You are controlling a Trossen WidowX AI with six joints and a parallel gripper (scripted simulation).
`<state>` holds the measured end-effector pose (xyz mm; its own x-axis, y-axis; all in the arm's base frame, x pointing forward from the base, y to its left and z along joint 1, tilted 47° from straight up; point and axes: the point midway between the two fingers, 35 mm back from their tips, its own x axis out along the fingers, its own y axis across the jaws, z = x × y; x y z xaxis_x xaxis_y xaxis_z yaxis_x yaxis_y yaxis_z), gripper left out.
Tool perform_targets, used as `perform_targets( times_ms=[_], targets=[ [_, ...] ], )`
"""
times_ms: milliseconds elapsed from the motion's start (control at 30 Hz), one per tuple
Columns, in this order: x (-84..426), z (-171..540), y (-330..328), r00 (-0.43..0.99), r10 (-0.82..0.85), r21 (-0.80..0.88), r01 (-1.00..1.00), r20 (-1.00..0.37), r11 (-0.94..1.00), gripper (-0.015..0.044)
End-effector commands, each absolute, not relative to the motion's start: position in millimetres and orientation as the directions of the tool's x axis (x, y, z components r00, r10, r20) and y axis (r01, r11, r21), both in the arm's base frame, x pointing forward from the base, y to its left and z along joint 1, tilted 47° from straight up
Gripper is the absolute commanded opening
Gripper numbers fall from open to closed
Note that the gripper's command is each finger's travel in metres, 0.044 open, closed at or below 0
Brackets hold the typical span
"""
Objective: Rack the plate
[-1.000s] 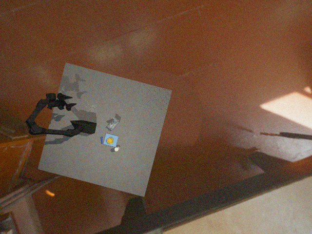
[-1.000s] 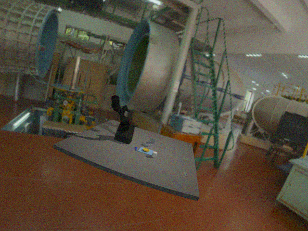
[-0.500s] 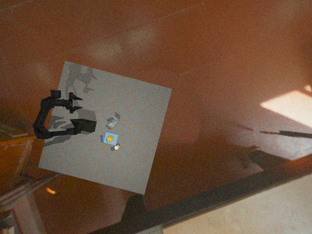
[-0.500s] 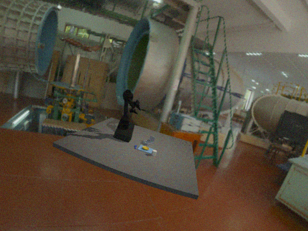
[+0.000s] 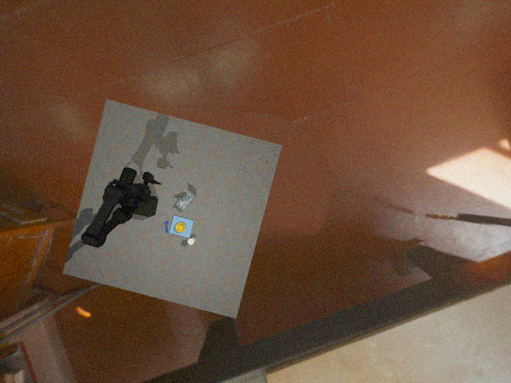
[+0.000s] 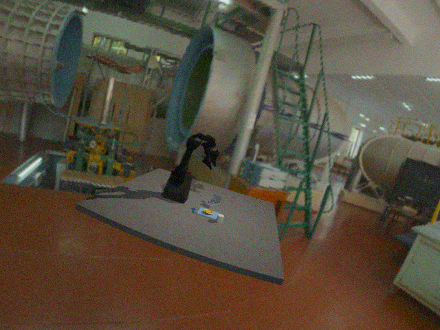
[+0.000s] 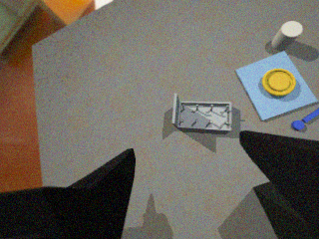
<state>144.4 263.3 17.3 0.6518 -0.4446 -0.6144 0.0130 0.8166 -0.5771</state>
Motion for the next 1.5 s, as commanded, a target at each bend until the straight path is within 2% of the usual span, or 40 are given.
perform_targets(
  times_ms=[0,300,533,800,1033,1467],
  targets=[
    [192.6,39.5,232.1,0.566,-0.534,-0.646,0.003,-0.628,0.763,0.04],
    [271.3,90.1,135.3,0.353,-0.661,-0.723,-0.072,-0.663,0.687,0.04],
    [294.8,125.3,49.6,0.197,-0.705,-0.731,-0.142,-0.682,0.668,0.04],
    [298.5,118.3,40.5,0.193,-0.703,-0.728,-0.144,-0.685,0.67,0.04],
    [312.4,53.5,-35.1,0.195,-0.708,-0.733,-0.142,-0.679,0.665,0.04],
    [315.9,49.5,-43.9,0.194,-0.708,-0.734,-0.142,-0.679,0.665,0.04]
  ],
)
